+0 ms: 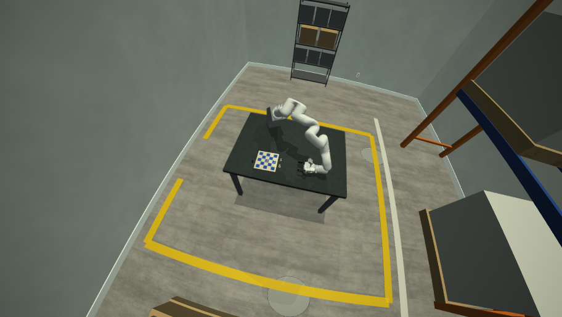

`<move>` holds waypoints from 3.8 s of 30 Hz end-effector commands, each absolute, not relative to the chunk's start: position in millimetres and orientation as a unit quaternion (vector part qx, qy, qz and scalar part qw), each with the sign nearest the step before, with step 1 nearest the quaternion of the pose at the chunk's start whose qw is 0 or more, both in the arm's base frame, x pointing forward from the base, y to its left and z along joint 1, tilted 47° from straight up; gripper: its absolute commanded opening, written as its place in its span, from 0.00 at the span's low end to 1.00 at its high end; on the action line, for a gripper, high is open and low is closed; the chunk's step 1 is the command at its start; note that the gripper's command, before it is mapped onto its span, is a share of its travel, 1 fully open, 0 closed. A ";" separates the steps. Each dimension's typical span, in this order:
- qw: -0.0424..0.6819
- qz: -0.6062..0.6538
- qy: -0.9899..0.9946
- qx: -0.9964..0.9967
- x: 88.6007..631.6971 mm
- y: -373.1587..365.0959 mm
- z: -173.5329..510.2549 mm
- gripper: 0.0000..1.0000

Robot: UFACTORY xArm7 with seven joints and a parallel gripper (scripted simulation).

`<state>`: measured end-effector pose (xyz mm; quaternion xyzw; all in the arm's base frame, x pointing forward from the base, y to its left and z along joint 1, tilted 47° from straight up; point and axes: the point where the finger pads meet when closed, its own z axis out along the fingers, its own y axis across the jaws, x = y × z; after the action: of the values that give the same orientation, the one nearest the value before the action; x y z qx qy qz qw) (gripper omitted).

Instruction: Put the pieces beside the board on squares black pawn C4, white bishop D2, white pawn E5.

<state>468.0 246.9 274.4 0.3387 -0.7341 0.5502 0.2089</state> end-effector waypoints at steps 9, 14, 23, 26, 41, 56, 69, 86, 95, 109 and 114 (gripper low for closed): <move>0.208 0.550 -0.735 0.338 451.1 240.5 293.4 1.00; 0.208 0.550 -0.735 0.338 437.9 235.0 307.2 1.00; 0.208 0.550 -0.735 0.338 409.3 223.1 337.2 1.00; 0.208 0.550 -0.735 0.338 408.9 223.0 337.6 1.00; 0.159 0.515 -0.785 0.305 446.6 161.6 369.0 1.00; 0.063 0.425 -0.876 0.219 491.4 5.6 402.4 1.00; -0.017 0.323 -0.937 0.134 496.1 -130.0 379.9 1.00; -0.123 0.155 -0.980 0.017 470.7 -247.4 290.0 1.00; -0.205 0.010 -0.976 -0.068 450.8 -266.2 215.3 1.00; -0.294 -0.160 -0.930 -0.151 441.6 -232.1 166.5 1.00; -0.311 -0.194 -0.915 -0.166 441.3 -221.4 163.3 1.00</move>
<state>441.2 -228.1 168.5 -0.1508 -0.9313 -0.1657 -0.2872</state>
